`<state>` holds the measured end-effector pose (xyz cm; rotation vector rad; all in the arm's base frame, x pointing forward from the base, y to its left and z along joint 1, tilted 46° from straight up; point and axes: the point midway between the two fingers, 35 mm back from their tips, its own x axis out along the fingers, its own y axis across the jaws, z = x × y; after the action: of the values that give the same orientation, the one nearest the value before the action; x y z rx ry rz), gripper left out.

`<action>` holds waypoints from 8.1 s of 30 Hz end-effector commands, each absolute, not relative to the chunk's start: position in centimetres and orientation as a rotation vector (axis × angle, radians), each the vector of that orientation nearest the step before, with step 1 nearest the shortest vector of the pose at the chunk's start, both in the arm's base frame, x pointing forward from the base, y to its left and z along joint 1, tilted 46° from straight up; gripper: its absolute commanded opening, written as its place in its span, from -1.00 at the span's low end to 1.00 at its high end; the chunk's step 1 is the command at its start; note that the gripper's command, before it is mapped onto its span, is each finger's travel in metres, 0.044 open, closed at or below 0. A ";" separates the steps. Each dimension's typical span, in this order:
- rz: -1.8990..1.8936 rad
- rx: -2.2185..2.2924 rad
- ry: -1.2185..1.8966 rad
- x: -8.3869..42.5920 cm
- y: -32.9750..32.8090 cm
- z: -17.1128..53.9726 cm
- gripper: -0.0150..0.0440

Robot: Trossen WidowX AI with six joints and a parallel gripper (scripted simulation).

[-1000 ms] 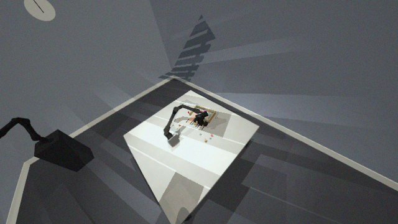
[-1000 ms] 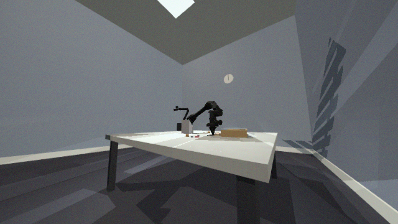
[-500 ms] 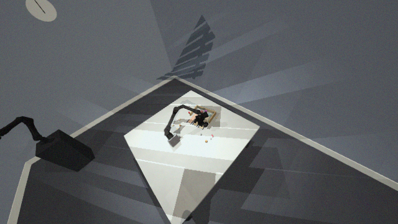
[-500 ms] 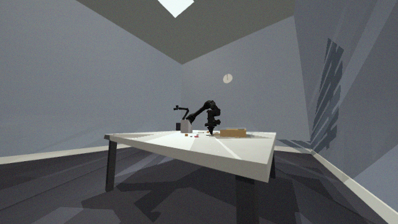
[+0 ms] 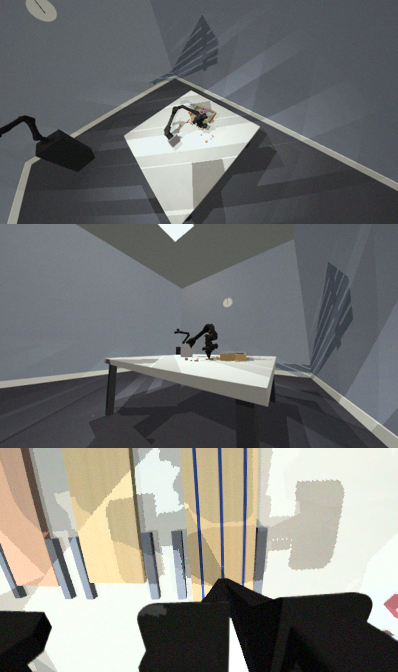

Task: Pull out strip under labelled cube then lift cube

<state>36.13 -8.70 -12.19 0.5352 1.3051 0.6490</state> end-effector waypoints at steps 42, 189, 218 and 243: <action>0.654 0.533 1.330 28.8 -8.3 -13.9 -0.49; 0.762 0.388 1.254 42.7 -11.3 -7.5 0.36; 0.765 0.383 1.253 42.9 -8.9 -9.9 0.18; 0.763 0.386 1.256 39.3 -9.9 -7.6 -0.49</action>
<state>40.52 -9.57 -8.40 0.3906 1.2544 0.7628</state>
